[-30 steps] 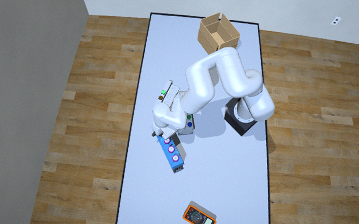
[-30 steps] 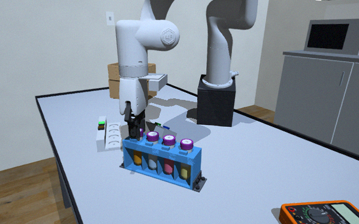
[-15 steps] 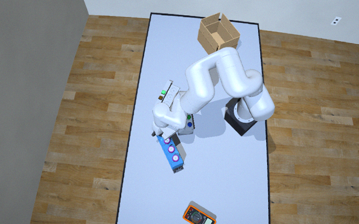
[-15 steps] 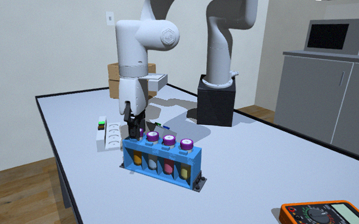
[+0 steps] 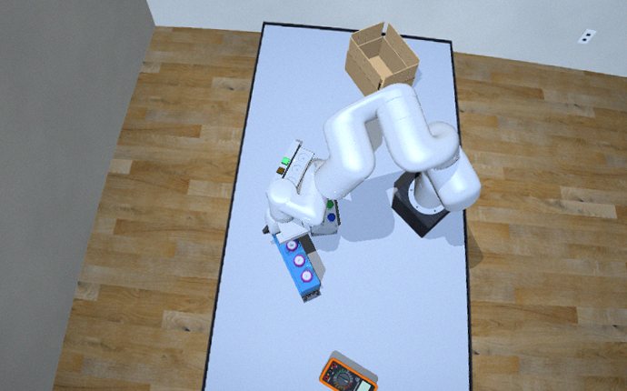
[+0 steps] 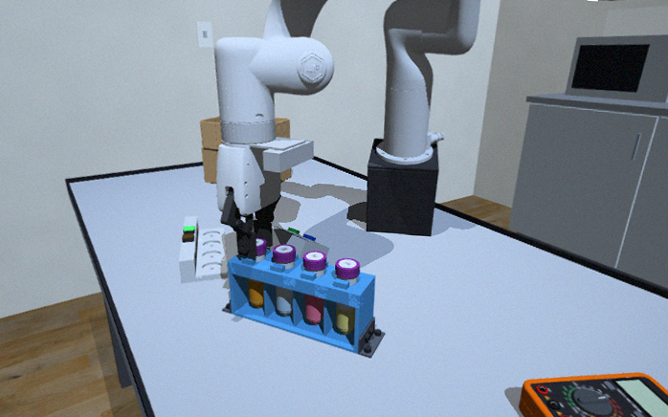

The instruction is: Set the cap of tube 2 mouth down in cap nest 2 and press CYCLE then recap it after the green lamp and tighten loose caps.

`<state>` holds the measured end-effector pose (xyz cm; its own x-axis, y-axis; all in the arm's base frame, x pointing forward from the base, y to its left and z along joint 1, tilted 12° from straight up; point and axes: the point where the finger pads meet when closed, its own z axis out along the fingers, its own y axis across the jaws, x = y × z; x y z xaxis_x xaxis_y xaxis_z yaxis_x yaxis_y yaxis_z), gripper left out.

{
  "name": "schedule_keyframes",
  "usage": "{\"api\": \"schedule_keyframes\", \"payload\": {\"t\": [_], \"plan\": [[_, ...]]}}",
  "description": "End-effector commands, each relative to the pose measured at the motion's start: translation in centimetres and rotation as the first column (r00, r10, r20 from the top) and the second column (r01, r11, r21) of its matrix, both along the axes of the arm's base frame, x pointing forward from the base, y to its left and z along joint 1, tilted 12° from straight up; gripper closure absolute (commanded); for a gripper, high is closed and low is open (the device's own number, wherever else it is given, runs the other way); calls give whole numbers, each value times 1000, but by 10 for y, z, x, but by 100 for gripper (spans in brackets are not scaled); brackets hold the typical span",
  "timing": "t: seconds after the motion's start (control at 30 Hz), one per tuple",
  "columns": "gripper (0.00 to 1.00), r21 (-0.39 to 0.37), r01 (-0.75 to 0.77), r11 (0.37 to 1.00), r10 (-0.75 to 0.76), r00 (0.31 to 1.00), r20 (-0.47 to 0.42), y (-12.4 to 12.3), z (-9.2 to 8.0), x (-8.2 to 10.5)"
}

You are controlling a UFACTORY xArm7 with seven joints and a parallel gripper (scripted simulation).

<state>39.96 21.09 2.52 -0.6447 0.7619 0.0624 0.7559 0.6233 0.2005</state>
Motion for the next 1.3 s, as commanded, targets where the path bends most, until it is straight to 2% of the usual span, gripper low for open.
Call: {"api": "schedule_keyframes", "payload": {"t": [0.0, 0.27, 0.4, 0.43, 0.83, 1.17, 1.27], "plan": [[100, 5, 96, 995, -96, 995, -15, 0, 1, 1], [100, 15, 213, 977, -212, 977, -37, 1, 1, 1], [100, 16, 221, 975, -220, 975, -39, 1, 1, 1], [54, 16, 221, 975, -220, 975, -39, 0, 1, 1], [54, 16, 221, 975, -220, 975, -39, 1, 1, 1], [54, 16, 221, 975, -220, 975, -39, -5, 31, -2], [54, 16, 221, 975, -220, 975, -39, -5, 33, -3]]}}
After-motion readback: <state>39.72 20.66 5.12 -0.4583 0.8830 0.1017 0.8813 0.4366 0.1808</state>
